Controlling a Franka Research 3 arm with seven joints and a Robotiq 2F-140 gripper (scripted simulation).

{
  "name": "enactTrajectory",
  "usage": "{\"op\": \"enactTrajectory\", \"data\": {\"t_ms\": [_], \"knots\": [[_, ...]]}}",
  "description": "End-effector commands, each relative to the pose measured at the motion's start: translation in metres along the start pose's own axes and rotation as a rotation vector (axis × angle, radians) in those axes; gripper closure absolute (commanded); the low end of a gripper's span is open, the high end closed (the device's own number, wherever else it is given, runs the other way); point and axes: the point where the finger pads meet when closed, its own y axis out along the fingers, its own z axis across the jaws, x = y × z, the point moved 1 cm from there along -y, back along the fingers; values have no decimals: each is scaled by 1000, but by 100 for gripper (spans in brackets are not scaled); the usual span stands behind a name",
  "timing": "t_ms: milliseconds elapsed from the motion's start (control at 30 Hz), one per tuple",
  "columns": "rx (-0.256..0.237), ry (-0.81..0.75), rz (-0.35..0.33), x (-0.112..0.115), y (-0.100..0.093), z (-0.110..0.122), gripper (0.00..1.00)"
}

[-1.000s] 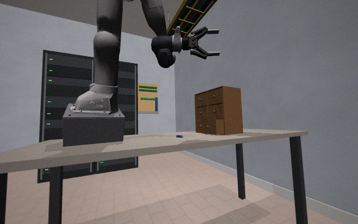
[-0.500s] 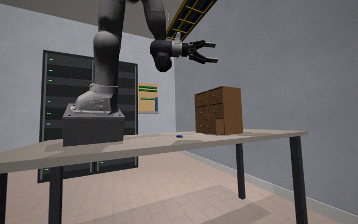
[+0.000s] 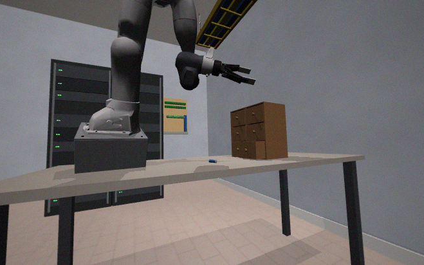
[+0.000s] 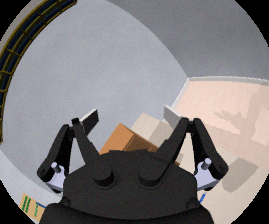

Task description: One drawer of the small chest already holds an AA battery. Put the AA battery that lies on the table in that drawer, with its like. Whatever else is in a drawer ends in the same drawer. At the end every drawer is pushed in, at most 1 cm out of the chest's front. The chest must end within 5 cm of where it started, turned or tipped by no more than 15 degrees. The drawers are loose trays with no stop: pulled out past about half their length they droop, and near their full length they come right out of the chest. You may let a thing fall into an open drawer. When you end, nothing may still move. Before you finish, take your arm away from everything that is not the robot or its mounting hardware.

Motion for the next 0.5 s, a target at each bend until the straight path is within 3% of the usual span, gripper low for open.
{"op": "enactTrajectory", "data": {"t_ms": [0, 100, 133, 267, 300, 400, 433, 467], "knots": [[3, -222, -70, 27, -1, 8, 0], [3, -222, -70, 27, -1, 8, 0], [-3, -322, -129, 52, -4, 18, 0], [-3, -322, -129, 52, -4, 18, 0], [-10, -414, -187, 75, -9, 29, 0], [-10, -414, -187, 75, -9, 29, 0], [-20, -499, -245, 97, -15, 40, 0], [-20, -499, -245, 97, -15, 40, 0]]}}
